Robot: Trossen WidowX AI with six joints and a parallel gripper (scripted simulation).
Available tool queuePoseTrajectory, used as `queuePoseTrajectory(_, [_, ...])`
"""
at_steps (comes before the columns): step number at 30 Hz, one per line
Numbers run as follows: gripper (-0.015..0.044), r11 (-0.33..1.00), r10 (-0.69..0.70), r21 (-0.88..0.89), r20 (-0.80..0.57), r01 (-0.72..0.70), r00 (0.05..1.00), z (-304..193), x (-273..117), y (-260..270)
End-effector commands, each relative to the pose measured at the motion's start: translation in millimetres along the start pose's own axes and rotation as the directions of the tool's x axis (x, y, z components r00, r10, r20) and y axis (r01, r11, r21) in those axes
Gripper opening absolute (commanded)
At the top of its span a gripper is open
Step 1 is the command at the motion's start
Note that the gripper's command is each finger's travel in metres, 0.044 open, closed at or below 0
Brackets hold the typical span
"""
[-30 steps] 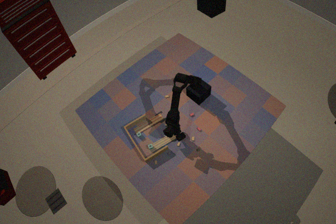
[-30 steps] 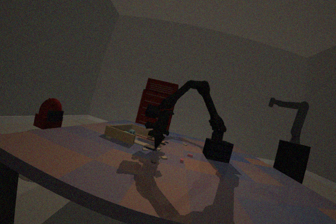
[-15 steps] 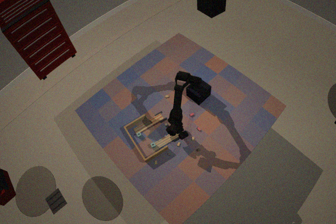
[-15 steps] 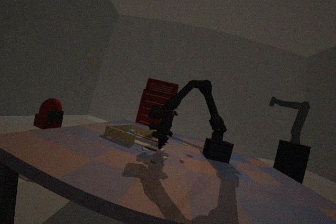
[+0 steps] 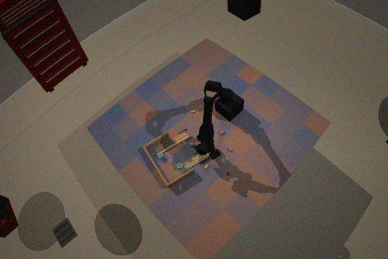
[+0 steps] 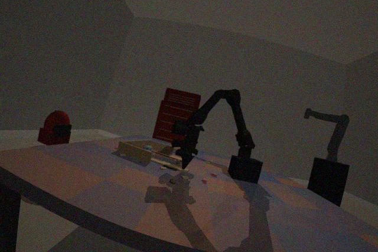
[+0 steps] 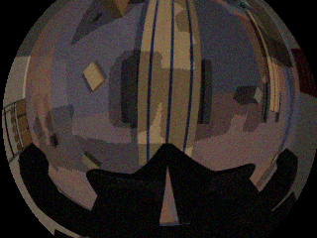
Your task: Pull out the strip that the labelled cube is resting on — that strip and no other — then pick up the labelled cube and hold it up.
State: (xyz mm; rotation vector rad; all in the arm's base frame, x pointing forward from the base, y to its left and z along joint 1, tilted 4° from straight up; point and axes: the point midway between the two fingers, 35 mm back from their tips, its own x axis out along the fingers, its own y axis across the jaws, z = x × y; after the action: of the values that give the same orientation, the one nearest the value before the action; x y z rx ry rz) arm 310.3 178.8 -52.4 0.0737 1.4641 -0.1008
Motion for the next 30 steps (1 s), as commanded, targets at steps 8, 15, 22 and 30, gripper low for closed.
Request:
queuePoseTrajectory(8, [0.0000,1.000,-0.013,-0.002,-0.024,0.013,1.000,-25.3,4.6,-4.0])
queuePoseTrajectory(15, [0.0000,1.000,-0.013,-0.002,-0.025,0.013,1.000,-36.4,4.6,-4.3])
queuePoseTrajectory(22, [0.0000,1.000,-0.013,-0.002,-0.026,0.013,1.000,-47.5,4.5,-4.7])
queuePoseTrajectory(30, [0.0000,1.000,-0.013,-0.002,-0.027,0.013,1.000,-60.2,4.3,-5.1])
